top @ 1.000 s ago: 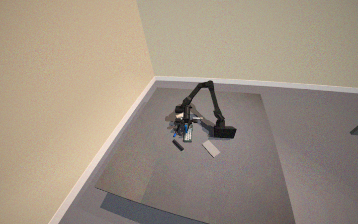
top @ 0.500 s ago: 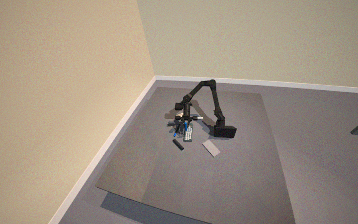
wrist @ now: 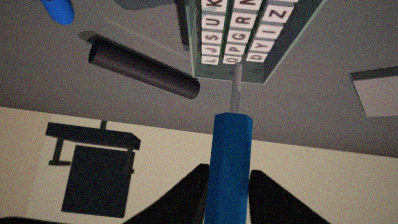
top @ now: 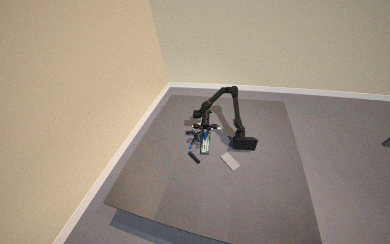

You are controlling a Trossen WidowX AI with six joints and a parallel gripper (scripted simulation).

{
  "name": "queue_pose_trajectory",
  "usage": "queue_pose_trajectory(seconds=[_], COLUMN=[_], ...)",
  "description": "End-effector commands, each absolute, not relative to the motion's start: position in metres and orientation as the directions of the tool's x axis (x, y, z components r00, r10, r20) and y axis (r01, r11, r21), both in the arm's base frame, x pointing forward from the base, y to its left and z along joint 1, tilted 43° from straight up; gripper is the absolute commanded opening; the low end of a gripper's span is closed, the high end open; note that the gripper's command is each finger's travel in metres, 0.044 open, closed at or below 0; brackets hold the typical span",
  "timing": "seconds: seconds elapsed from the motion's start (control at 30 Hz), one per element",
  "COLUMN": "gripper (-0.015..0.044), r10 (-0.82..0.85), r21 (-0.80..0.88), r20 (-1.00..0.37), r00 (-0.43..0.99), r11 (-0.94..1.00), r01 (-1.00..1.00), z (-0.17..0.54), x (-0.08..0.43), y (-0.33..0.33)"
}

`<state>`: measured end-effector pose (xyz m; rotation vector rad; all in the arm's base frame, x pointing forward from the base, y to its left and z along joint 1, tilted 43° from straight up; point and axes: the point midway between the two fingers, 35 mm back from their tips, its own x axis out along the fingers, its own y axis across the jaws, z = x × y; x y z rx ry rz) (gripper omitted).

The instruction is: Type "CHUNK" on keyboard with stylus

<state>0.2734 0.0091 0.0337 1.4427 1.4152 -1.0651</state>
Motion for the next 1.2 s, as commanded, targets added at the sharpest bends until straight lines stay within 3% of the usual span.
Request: queue_pose_trajectory(seconds=[0.0, 0.23, 0.33, 1.17], gripper=[0.0000, 0.0000, 0.0079, 0.0081], r10=[0.296, 0.296, 0.295, 0.295], r21=[-0.001, -0.002, -0.002, -0.002], r20=[-0.955, -0.955, -0.955, -0.956], r00=[0.003, 0.003, 0.003, 0.003], r11=[-0.016, -0.016, -0.016, -0.016], r01=[1.000, 1.000, 1.000, 1.000], z=[0.030, 0.022, 0.020, 0.013], x=[0.271, 0.271, 0.271, 0.271], y=[0.004, -0.004, -0.007, -0.014])
